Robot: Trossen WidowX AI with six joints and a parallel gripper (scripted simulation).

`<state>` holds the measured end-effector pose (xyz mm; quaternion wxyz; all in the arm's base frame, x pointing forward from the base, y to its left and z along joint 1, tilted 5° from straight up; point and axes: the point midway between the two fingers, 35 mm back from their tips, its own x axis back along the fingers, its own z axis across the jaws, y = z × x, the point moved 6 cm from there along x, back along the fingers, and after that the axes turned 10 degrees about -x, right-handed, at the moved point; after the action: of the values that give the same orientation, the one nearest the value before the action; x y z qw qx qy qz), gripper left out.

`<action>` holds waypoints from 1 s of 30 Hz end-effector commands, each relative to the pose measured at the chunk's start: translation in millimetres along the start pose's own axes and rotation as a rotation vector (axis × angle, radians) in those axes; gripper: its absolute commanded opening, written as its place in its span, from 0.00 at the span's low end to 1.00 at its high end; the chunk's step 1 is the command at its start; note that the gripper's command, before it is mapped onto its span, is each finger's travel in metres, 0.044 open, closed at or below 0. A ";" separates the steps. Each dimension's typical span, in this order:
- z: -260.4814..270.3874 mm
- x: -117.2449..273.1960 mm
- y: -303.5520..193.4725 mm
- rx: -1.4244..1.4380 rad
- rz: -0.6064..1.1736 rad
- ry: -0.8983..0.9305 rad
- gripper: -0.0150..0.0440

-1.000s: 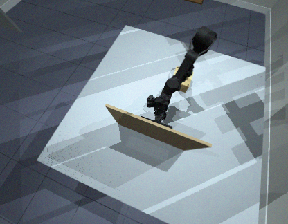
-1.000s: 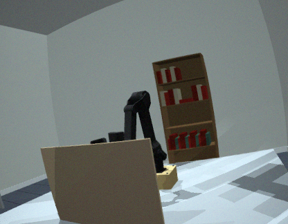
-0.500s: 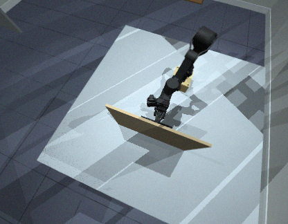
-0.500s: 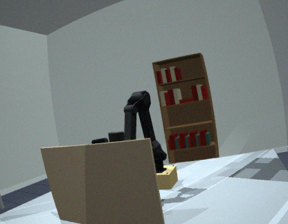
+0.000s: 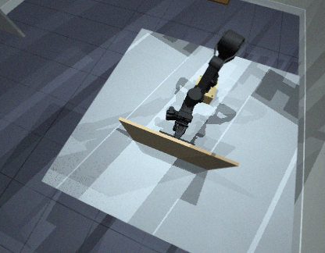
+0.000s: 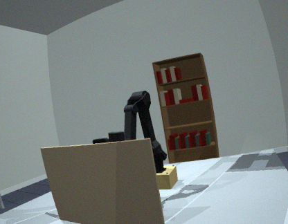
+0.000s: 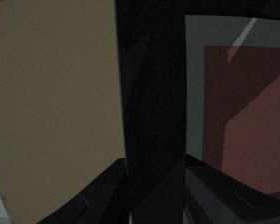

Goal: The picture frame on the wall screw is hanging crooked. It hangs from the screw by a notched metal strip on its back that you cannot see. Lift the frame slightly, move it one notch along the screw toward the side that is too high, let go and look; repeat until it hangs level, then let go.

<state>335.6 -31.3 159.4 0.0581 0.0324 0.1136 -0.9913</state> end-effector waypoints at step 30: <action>22.7 124.2 15.8 -0.379 -0.023 -0.013 0.69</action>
<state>224.5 -60.8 164.8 0.0528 0.0160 0.2935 -0.9544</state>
